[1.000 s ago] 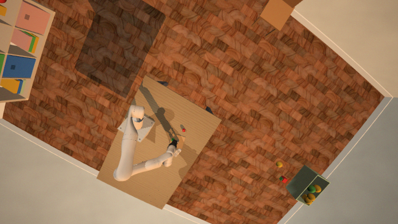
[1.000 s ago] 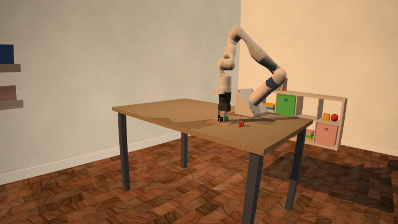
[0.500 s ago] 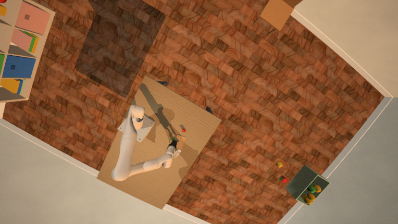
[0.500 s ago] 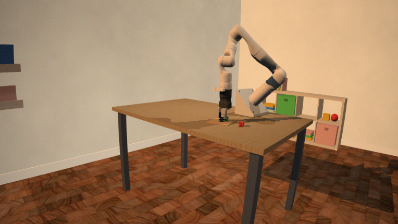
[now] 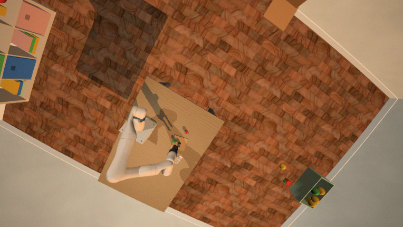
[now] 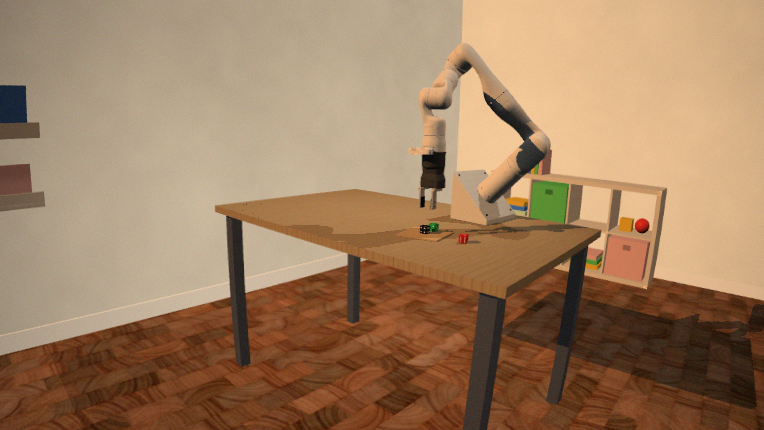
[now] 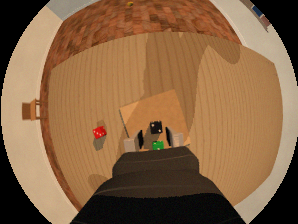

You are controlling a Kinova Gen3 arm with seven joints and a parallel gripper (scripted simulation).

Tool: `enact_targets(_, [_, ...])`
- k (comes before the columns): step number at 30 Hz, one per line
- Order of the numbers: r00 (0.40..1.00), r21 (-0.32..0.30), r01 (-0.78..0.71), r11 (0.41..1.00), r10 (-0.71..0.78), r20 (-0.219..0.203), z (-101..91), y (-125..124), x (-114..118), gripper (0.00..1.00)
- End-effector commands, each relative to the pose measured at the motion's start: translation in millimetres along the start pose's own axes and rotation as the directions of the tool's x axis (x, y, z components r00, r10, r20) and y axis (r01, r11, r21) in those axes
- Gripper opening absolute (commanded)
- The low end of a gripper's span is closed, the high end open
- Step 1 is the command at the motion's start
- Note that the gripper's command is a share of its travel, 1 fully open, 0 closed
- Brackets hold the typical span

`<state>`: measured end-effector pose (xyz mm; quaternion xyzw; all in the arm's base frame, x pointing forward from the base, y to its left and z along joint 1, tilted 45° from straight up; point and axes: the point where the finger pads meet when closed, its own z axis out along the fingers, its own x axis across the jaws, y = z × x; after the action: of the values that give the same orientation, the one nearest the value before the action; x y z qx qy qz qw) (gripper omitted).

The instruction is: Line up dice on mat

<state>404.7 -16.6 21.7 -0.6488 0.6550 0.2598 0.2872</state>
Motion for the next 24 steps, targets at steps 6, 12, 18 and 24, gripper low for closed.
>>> enact_targets(6, [1.000, 0.011, -0.005, 1.000, 0.005, -0.007, -10.7, -2.0, 3.3, 1.00])
enact_targets(12, [1.000, 0.011, -0.005, 1.000, 0.005, -0.007, -10.7, -2.0, 3.3, 1.00])
enact_targets(18, [1.000, 0.011, -0.005, 1.000, 0.005, -0.007, -10.7, -2.0, 3.3, 1.00])
enact_targets(24, [1.000, 0.011, -0.005, 1.000, 0.005, -0.007, -10.7, -2.0, 3.3, 1.00])
